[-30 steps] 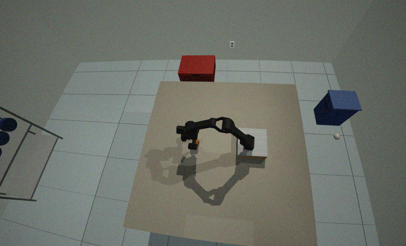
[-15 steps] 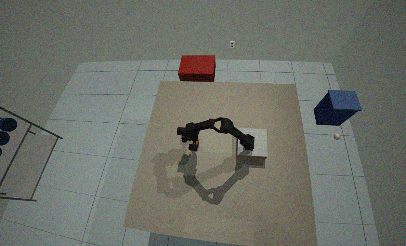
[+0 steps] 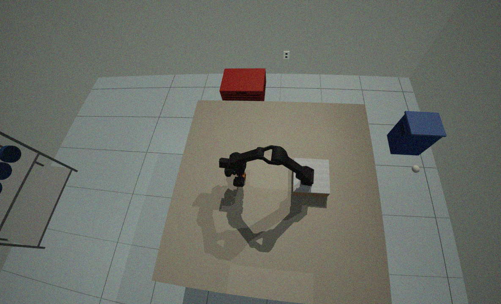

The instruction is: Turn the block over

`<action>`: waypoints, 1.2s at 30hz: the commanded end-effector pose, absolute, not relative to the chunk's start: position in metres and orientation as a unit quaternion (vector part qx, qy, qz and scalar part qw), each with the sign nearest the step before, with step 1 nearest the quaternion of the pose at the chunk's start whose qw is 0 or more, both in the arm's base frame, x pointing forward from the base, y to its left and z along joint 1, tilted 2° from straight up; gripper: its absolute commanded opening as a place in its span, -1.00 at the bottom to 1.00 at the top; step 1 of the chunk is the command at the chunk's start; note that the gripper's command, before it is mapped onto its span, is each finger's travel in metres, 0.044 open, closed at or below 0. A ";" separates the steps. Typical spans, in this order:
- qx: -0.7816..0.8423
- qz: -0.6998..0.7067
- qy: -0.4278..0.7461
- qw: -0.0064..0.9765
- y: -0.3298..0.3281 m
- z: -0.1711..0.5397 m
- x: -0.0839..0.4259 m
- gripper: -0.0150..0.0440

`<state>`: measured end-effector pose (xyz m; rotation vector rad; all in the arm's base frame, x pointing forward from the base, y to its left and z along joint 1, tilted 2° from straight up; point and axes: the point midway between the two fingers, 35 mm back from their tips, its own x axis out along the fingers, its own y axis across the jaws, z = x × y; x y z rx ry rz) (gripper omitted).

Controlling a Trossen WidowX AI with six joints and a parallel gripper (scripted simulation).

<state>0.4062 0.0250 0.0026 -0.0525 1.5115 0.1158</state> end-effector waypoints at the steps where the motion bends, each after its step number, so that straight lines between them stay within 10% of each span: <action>1: -0.024 0.050 0.685 0.726 0.024 0.002 0.406 0.06; 19: -0.024 0.050 0.685 0.726 0.024 0.017 0.406 -0.49; 36: -0.023 0.055 0.641 0.765 0.024 0.026 0.407 -0.49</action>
